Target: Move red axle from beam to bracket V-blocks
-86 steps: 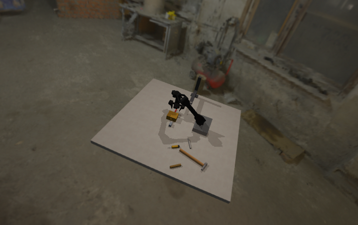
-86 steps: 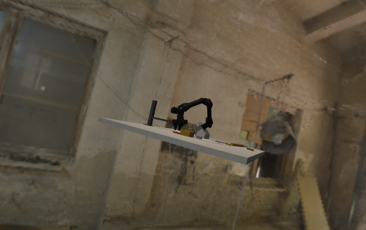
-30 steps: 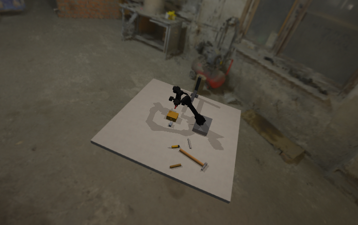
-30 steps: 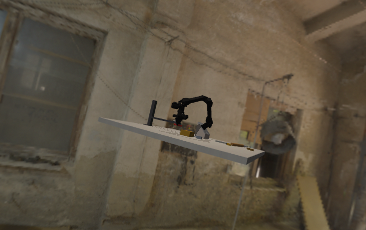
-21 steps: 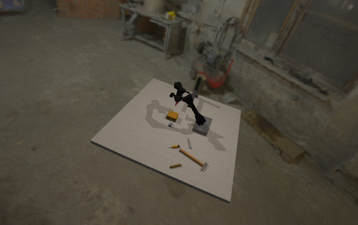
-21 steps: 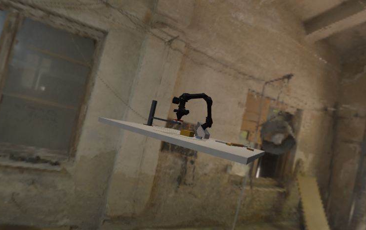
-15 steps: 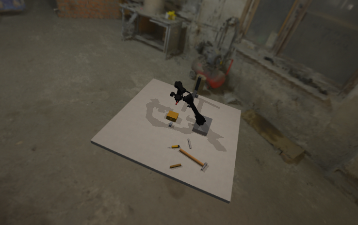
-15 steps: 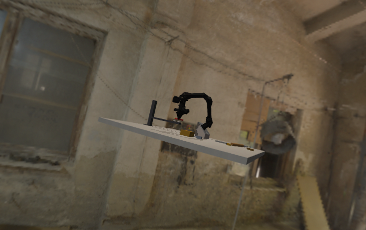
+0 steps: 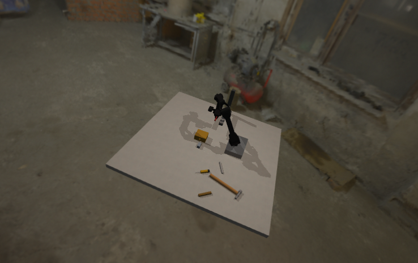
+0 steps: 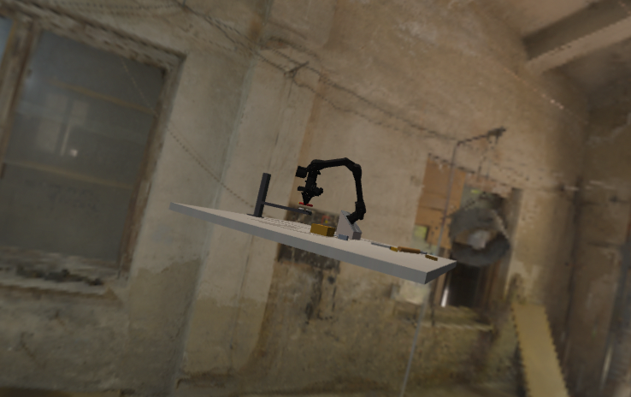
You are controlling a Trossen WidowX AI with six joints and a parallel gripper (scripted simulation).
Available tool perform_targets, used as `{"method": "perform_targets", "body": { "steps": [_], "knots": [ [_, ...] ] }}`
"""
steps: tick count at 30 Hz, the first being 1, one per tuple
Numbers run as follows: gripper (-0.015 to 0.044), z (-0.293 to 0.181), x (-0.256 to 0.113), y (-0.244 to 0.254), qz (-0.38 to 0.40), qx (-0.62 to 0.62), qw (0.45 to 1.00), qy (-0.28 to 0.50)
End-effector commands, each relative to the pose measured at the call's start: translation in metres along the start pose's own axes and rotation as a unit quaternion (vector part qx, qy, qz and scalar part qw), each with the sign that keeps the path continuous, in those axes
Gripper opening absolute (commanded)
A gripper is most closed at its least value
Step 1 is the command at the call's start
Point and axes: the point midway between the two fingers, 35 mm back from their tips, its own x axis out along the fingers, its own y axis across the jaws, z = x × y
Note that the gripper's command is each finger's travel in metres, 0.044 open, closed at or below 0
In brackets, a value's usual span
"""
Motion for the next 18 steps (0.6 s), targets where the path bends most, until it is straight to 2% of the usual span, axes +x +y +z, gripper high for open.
{"method": "perform_targets", "body": {
  "steps": [1, 7, 18],
  "knots": [
    [0.0000, -0.015, 0.001, 0.026, 0.001, -0.004, 1.000, 0.000],
    [0.0000, -0.029, 0.005, 0.060, 0.002, -0.006, 1.000, -0.004],
    [0.0000, -0.030, 0.008, 0.061, 0.002, -0.007, 1.000, -0.004]
  ]
}}
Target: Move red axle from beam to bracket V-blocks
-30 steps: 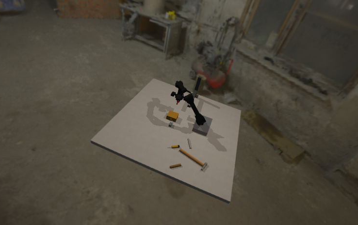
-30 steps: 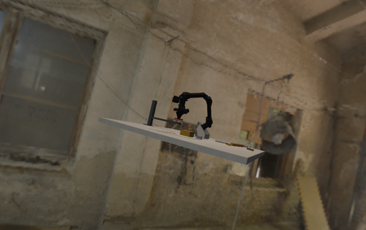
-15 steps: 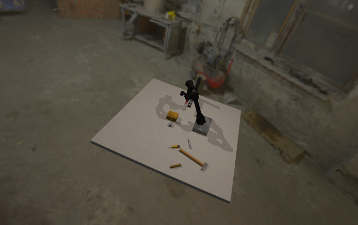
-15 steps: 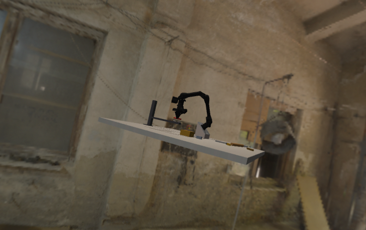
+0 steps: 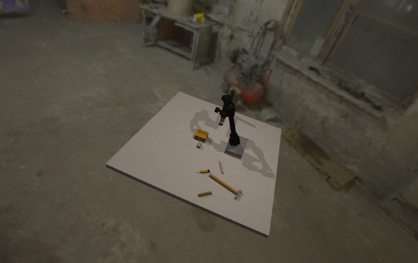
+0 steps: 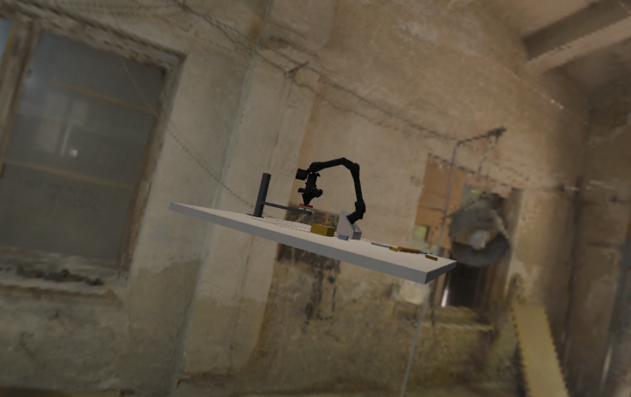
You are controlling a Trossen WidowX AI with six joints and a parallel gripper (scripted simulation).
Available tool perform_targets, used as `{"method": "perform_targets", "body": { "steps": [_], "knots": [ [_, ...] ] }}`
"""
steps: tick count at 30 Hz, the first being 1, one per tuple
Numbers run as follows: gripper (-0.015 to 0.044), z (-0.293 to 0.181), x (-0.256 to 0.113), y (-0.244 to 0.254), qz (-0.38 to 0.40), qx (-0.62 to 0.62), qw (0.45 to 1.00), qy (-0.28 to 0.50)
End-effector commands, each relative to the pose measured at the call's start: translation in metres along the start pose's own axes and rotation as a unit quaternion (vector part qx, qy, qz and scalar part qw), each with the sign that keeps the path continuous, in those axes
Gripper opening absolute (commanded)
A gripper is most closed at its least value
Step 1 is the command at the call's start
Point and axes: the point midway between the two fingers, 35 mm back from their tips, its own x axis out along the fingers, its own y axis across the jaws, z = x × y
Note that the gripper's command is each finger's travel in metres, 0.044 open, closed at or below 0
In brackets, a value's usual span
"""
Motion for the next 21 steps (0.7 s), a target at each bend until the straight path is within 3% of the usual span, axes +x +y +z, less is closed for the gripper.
{"method": "perform_targets", "body": {
  "steps": [1, 11, 21],
  "knots": [
    [0.0000, -0.001, 0.004, 0.001, 0.001, -0.003, 1.000, 0.001],
    [0.0000, 0.000, 0.018, 0.002, 0.001, -0.005, 1.000, 0.000],
    [0.0263, 0.000, 0.015, 0.002, 0.003, -0.005, 1.000, 0.000]
  ]
}}
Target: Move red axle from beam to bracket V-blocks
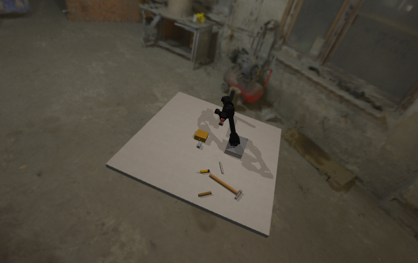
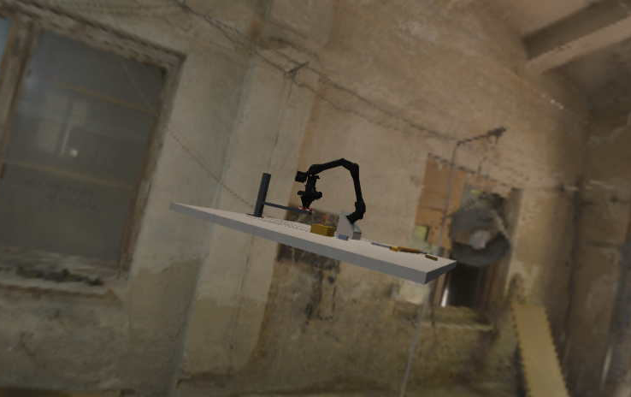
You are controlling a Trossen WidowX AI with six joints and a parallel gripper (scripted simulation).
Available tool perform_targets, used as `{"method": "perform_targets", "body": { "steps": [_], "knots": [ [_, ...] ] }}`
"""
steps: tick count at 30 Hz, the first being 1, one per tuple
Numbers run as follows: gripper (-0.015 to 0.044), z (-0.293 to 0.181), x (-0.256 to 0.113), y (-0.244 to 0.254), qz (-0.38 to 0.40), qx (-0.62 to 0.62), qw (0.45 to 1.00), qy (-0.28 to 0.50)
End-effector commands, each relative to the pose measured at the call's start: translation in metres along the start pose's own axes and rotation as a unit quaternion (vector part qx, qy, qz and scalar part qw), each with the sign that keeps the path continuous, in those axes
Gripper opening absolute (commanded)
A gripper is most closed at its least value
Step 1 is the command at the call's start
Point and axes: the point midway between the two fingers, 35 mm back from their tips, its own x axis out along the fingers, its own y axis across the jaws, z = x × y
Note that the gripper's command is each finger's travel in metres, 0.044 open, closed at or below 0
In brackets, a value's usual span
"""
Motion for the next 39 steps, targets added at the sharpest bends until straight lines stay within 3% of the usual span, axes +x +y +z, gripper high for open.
{"method": "perform_targets", "body": {
  "steps": [1, 7, 18, 39],
  "knots": [
    [0.0289, 0.000, -0.001, 0.000, 0.000, 0.000, 1.000, 0.000],
    [0.0440, 0.000, -0.006, 0.000, -0.002, 0.000, 1.000, 0.000],
    [0.0440, 0.000, -0.027, 0.000, -0.002, 0.001, 1.000, 0.001],
    [0.0440, 0.001, -0.018, 0.001, -0.002, 0.004, 1.000, -0.003]
  ]
}}
